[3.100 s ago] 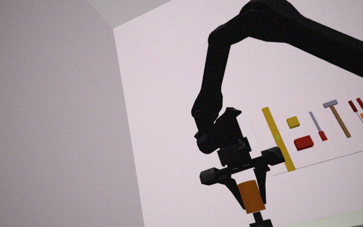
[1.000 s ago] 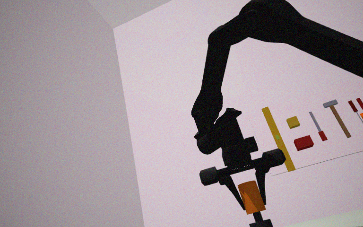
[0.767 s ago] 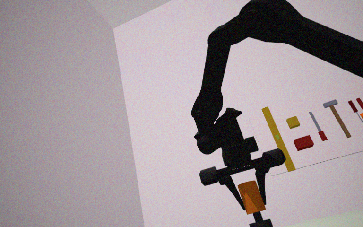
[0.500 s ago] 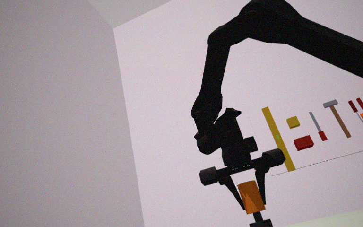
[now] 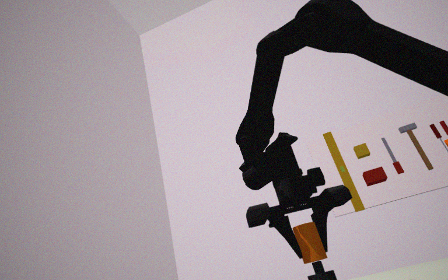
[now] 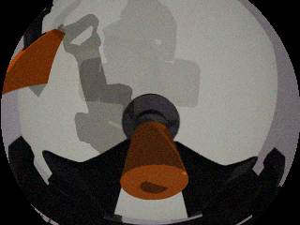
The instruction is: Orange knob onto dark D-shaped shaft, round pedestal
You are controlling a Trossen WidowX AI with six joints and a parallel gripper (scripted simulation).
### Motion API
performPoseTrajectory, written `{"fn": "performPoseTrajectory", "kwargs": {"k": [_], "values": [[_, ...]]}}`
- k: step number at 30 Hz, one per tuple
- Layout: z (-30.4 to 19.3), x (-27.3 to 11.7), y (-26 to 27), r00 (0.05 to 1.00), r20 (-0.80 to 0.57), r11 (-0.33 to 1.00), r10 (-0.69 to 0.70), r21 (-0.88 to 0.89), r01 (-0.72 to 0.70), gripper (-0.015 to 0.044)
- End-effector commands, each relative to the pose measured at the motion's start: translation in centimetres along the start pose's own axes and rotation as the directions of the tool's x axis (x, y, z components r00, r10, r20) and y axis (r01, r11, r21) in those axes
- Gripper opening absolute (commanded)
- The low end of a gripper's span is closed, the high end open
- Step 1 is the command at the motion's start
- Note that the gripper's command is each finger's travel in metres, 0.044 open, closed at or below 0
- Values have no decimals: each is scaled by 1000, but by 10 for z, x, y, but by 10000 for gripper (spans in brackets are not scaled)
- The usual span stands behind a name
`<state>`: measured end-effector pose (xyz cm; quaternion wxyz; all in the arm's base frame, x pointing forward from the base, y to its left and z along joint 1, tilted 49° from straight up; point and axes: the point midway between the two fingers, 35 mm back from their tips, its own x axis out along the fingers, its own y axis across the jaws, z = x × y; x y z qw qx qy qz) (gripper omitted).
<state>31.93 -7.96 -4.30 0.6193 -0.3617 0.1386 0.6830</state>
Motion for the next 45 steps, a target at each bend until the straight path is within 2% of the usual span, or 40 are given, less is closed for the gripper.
{"fn": "performPoseTrajectory", "kwargs": {"k": [1, 18, 26, 45], "values": [[0, 1, 1, 1000, -1, 1000, 0, -14, 0, 0], [0, -3, -1, 1000, -1, 1000, 0, -14, 0, 0], [-1, -1, 0, 1000, -1, 975, 0, -222, 0, 0], [0, 2, -1, 1000, -1, 975, 0, -222, 0, 0]]}}
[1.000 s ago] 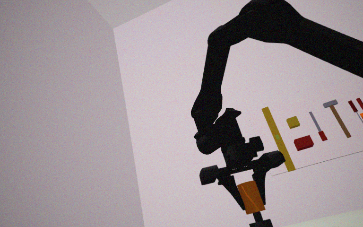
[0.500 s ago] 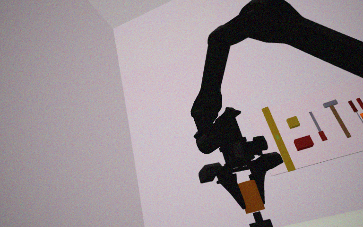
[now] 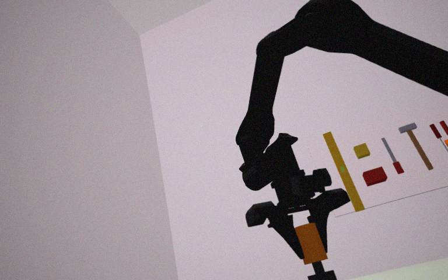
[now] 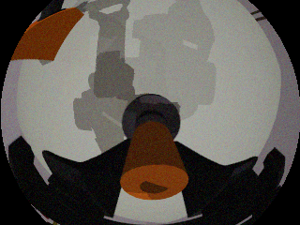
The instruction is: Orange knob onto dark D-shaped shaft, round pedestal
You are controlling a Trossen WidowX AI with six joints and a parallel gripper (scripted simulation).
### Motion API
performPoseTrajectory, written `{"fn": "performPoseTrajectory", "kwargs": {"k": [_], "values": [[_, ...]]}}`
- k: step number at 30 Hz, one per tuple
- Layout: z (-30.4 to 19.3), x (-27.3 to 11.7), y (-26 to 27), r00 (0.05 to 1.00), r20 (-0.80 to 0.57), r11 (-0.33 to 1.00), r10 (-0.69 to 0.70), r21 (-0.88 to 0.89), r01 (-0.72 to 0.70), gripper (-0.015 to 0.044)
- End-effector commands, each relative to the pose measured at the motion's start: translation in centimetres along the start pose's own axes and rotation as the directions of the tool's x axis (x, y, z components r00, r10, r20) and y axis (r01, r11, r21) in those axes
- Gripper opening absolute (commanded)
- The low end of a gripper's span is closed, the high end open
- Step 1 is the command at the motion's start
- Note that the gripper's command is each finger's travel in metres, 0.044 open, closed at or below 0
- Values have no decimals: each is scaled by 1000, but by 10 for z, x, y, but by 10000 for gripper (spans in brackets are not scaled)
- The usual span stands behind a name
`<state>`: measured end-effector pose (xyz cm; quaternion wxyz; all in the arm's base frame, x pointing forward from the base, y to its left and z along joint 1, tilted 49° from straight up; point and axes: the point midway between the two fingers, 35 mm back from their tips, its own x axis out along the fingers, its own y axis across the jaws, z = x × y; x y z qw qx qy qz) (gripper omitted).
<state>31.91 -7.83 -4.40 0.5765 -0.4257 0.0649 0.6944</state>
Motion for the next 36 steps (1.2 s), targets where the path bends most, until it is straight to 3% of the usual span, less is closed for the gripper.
{"fn": "performPoseTrajectory", "kwargs": {"k": [1, 9, 18, 27, 36], "values": [[0, -1, -1, 1000, -1, 1000, -2, -9, 2, 0], [-1, -4, -1, 1000, -1, 997, -2, 78, 2, 0], [-1, -2, 0, 1000, -1, 822, -2, 570, 2, 0], [0, 0, 1, 1000, -1, 346, -2, 938, 2, 0], [0, -2, 0, 1000, -1, -268, -2, 963, 1, 0]]}}
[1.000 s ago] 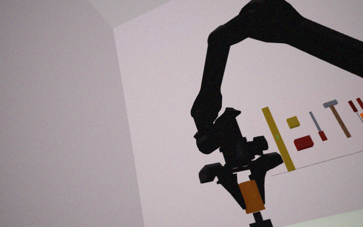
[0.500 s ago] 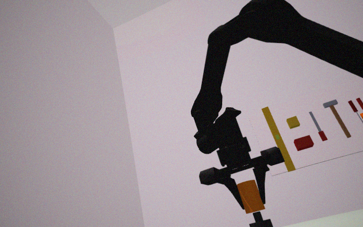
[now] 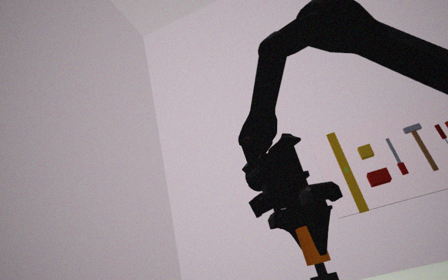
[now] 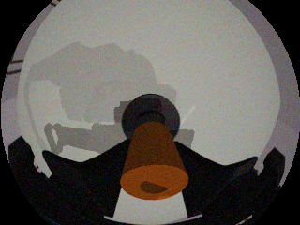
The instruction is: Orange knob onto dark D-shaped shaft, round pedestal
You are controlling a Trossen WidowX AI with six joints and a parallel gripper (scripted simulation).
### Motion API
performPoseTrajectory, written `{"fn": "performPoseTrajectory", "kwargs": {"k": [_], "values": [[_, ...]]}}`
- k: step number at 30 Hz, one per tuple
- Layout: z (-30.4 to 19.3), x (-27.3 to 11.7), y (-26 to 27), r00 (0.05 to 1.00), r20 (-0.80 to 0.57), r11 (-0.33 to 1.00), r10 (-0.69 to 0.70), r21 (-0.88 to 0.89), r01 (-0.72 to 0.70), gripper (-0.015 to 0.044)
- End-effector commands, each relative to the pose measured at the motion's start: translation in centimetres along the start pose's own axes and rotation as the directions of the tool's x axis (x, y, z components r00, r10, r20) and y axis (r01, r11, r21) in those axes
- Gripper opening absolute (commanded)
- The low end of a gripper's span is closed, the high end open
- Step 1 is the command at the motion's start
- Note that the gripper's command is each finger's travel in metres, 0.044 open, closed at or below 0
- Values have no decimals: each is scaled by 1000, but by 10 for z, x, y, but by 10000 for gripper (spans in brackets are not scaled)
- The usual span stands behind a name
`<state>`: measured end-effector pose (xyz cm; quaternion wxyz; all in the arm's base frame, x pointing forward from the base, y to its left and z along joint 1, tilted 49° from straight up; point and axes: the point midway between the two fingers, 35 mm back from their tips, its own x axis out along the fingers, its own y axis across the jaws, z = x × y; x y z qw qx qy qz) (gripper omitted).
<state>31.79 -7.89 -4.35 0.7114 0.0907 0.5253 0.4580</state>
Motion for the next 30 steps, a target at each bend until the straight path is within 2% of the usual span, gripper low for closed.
{"fn": "performPoseTrajectory", "kwargs": {"k": [1, 7, 30], "values": [[1, -2, 0, 1000, -1, 926, -3, 379, 3, 0], [3, -4, 0, 1000, -1, 725, -3, 688, 3, 0], [1, 1, 0, 1000, -1, 717, -3, 697, 3, 0]]}}
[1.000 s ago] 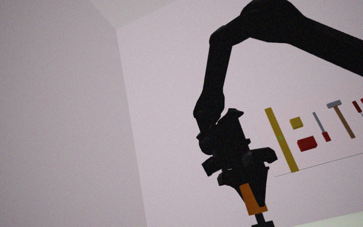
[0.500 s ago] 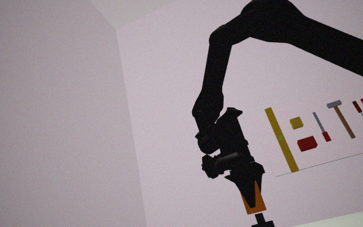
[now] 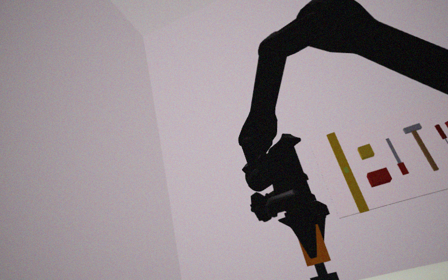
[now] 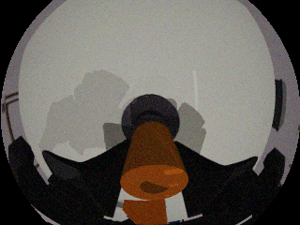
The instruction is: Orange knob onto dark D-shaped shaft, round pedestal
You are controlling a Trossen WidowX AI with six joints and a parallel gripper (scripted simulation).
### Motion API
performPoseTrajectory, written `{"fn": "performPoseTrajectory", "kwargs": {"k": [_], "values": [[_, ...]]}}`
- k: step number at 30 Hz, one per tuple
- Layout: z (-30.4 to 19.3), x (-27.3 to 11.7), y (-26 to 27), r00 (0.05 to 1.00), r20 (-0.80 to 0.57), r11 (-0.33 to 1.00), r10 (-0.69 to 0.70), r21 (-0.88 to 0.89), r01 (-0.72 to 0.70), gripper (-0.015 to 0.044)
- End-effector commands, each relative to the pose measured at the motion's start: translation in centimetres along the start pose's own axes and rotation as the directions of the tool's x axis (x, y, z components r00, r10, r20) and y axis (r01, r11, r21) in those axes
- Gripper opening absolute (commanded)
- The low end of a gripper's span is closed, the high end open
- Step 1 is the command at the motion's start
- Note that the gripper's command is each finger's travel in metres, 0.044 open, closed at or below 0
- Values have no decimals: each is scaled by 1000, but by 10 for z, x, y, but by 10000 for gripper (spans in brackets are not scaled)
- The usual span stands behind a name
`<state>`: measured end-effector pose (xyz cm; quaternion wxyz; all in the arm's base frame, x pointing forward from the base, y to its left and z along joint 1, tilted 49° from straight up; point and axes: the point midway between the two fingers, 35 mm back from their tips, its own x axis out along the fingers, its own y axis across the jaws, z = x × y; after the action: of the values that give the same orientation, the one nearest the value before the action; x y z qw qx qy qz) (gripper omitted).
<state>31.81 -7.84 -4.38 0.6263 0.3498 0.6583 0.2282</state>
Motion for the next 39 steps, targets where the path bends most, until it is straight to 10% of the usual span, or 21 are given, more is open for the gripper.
{"fn": "performPoseTrajectory", "kwargs": {"k": [1, 39], "values": [[1, 0, 0, 1000, 0, 1000, -2, 5, 2, 0], [1, 1, 2, 1000, 0, 977, -2, 213, 2, 0]]}}
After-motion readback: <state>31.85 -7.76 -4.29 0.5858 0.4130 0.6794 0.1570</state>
